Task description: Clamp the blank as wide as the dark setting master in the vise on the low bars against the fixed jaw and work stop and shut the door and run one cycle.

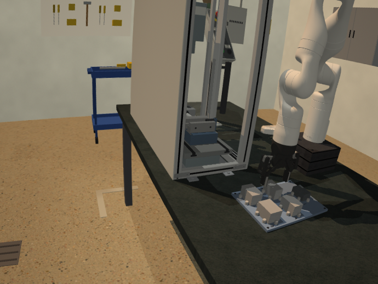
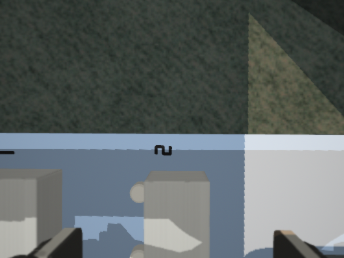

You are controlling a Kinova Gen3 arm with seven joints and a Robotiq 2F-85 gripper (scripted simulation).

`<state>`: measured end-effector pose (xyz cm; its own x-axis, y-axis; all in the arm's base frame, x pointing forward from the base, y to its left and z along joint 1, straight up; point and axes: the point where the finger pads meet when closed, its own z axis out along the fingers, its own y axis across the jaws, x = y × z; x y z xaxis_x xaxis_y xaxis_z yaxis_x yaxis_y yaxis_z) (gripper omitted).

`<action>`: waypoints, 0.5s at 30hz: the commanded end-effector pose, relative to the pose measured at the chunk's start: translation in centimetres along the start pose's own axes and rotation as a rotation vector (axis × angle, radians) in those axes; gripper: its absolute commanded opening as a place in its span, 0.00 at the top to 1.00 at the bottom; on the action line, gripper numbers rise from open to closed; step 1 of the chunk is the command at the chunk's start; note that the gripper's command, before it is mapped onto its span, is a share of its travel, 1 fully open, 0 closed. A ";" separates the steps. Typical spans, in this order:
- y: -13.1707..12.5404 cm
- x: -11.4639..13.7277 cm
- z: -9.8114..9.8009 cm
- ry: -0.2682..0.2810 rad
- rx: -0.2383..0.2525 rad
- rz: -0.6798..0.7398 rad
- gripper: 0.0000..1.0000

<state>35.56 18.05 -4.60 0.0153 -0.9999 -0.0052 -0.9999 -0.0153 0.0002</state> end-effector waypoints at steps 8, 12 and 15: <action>0.0 0.0 -4.5 -0.001 0.001 0.000 0.00; 0.0 0.0 -4.5 -0.001 0.001 0.000 0.00; 0.0 0.0 -5.2 -0.001 0.001 0.000 0.00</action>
<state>35.55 18.03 -0.15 0.0154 -0.9999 -0.0048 -0.9999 -0.0154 0.0004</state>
